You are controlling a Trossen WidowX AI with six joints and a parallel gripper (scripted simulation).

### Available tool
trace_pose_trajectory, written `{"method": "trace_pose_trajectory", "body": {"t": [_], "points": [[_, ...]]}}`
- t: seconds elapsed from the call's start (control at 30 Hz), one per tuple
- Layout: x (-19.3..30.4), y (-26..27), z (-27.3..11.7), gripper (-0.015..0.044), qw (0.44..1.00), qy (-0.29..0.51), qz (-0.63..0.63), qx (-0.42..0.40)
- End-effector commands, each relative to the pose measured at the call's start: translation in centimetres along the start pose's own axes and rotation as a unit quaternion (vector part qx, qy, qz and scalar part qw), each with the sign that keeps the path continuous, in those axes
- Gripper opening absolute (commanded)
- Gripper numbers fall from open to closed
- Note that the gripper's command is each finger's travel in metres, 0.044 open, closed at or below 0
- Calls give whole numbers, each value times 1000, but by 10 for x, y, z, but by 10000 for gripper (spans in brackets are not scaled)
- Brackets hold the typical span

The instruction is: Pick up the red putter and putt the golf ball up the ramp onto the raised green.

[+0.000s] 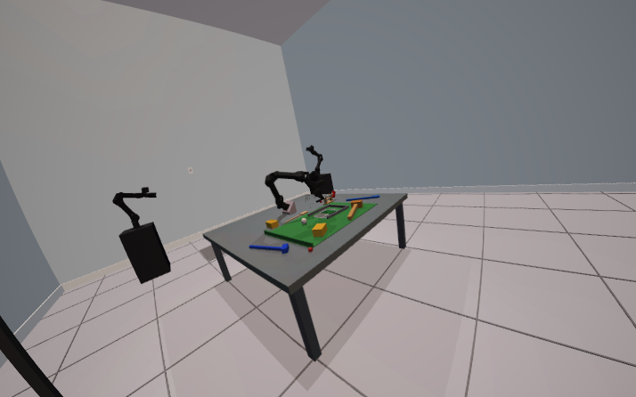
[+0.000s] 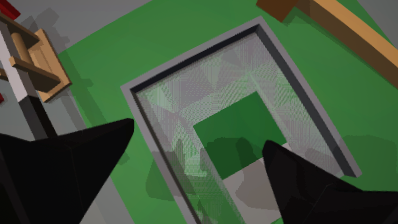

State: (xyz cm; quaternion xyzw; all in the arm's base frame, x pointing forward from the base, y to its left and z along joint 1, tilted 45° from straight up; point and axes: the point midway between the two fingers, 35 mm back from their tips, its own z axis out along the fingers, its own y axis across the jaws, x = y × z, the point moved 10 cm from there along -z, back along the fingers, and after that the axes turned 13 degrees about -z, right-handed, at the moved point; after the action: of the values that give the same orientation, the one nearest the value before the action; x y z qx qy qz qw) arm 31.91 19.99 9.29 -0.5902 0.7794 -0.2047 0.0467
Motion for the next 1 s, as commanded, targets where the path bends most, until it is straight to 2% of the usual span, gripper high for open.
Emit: {"method": "trace_pose_trajectory", "body": {"t": [0.0, 0.23, 0.43, 0.97], "points": [[-26, 52, 13, 440, 990, 31, -129, -56], [-49, 151, 25, 440, 916, 101, -361, -139], [-47, 151, 25, 440, 914, 104, -366, -141], [-24, 151, 63, 440, 914, 104, -366, -141]]}}
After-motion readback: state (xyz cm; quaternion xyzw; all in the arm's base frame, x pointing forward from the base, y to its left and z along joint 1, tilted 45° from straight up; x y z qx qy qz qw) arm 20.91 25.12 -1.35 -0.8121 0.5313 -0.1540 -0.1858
